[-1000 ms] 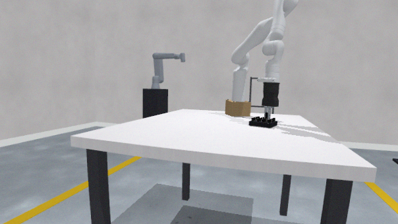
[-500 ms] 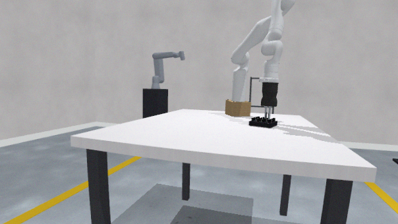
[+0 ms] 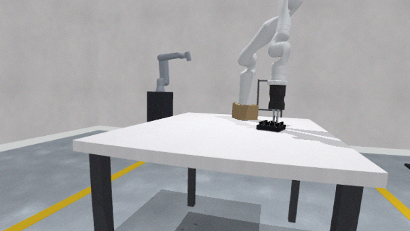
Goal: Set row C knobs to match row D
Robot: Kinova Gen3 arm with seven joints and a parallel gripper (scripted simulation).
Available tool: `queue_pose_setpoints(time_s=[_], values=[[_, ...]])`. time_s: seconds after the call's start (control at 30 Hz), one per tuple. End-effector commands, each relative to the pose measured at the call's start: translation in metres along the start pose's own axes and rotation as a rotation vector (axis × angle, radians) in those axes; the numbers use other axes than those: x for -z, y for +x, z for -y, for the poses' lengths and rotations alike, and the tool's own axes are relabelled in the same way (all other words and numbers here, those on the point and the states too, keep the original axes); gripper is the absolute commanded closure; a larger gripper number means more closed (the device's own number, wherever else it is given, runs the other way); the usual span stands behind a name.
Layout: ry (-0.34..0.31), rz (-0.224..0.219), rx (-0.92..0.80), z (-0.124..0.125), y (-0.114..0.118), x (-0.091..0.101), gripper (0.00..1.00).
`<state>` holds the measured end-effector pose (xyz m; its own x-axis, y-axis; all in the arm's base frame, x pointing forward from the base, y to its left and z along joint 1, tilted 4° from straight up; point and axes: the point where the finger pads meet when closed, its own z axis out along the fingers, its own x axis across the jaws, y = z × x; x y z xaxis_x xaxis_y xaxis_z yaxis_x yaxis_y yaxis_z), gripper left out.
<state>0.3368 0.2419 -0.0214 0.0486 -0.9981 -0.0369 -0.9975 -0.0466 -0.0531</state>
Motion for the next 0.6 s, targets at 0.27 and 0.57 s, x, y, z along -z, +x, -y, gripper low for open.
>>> queue_pose_setpoints(time_s=[0.27,0.57], values=[[0.001,0.001,0.000,0.0004,-0.0003,0.0005,0.70],[0.001,0.001,0.000,0.0004,-0.0003,0.0005,0.54]])
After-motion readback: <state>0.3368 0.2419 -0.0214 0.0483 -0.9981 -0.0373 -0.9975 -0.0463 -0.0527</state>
